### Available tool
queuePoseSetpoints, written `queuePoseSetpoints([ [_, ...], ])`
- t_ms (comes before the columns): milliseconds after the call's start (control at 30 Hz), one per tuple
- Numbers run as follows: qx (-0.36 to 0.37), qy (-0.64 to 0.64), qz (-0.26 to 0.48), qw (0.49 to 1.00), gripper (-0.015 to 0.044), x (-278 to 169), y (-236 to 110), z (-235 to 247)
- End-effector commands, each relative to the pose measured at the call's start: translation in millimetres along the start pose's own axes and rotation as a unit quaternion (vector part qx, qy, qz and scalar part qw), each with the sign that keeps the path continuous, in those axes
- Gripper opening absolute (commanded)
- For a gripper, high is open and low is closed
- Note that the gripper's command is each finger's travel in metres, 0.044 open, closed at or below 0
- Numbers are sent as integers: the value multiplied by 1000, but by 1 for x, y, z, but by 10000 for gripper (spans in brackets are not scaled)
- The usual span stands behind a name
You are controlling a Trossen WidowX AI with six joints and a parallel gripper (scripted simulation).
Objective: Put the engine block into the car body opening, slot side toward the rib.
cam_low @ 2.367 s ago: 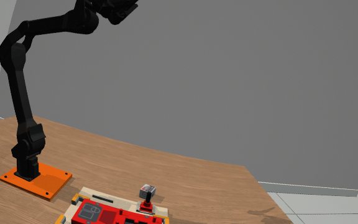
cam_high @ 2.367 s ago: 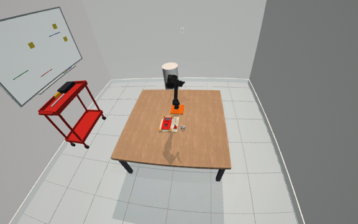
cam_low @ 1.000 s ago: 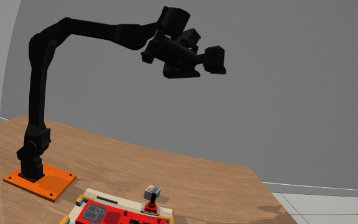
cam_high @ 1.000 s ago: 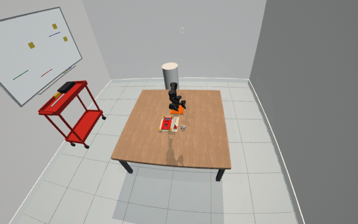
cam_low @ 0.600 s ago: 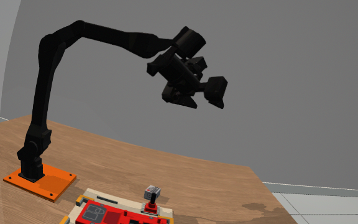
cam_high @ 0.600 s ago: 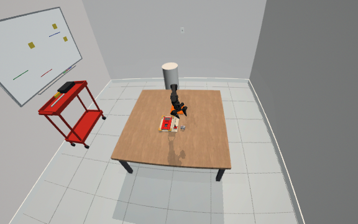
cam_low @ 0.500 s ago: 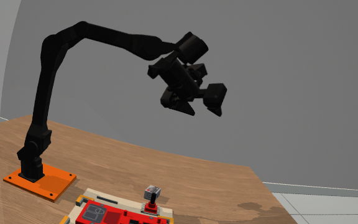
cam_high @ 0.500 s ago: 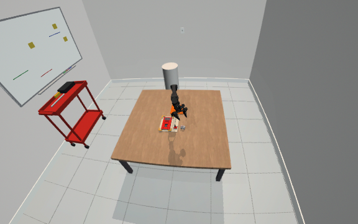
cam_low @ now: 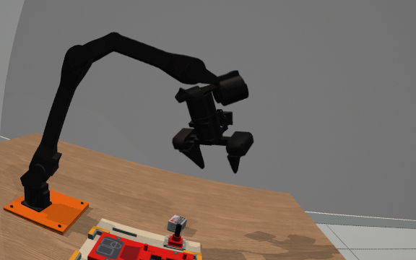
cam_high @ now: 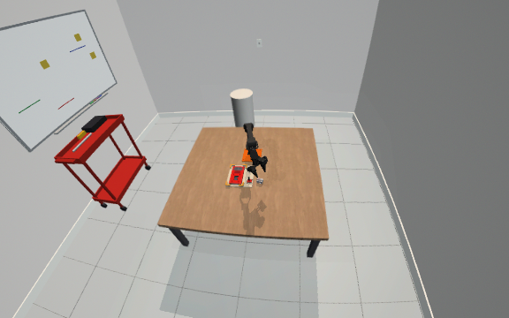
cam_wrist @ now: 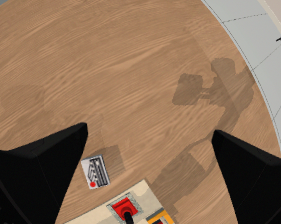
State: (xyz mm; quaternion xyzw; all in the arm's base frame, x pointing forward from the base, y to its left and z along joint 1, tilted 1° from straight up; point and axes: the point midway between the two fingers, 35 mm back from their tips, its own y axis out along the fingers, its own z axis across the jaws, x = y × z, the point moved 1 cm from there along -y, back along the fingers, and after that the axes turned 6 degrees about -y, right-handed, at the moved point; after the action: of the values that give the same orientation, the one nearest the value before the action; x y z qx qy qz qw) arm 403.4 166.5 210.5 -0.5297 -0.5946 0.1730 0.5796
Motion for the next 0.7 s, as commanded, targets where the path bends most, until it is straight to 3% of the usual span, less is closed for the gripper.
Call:
queuePoseSetpoints([
  [0,33,-26,58,997,440,-14,14,13],
  [467,154,-122,224,955,440,-59,34,52],
  [667,168,-133,240,947,440,-63,34,55],
])
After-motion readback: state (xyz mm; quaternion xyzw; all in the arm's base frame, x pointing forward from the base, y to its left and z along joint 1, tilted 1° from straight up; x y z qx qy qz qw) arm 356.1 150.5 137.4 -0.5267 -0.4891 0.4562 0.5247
